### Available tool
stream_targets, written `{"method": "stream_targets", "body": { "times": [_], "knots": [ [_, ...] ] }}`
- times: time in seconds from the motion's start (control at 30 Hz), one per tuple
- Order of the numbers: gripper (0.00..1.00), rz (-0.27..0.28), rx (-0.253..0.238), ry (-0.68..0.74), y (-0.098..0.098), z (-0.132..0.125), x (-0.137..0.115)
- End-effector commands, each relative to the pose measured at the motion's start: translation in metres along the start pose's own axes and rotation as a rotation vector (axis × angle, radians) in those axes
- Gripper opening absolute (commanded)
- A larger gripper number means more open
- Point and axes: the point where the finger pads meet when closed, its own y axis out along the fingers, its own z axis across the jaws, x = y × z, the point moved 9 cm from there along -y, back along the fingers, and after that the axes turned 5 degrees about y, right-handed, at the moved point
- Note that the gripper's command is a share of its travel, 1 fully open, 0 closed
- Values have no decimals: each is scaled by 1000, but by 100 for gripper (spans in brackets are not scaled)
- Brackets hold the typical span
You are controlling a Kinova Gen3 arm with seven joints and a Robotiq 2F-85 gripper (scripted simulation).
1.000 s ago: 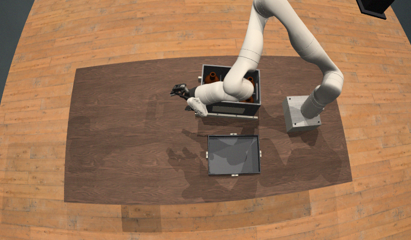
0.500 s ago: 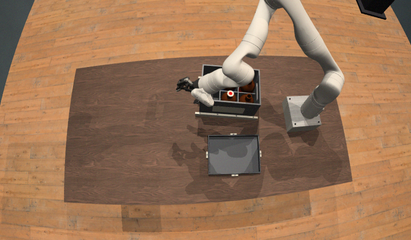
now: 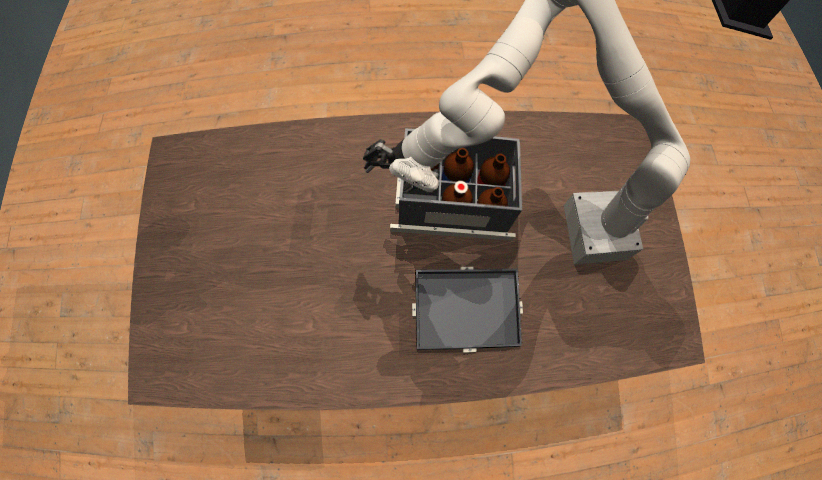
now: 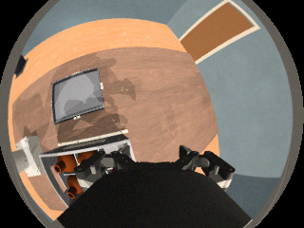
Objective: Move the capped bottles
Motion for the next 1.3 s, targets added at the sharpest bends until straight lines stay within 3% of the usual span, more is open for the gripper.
{"method": "stream_targets", "body": {
  "times": [0.0, 0.93, 1.27],
  "knots": [
    [100, -5, -19, -3, -3, 3, 8],
    [100, -49, -313, -162, -21, 3, 77],
    [100, -61, -382, -200, -26, -1, 97]
  ]
}}
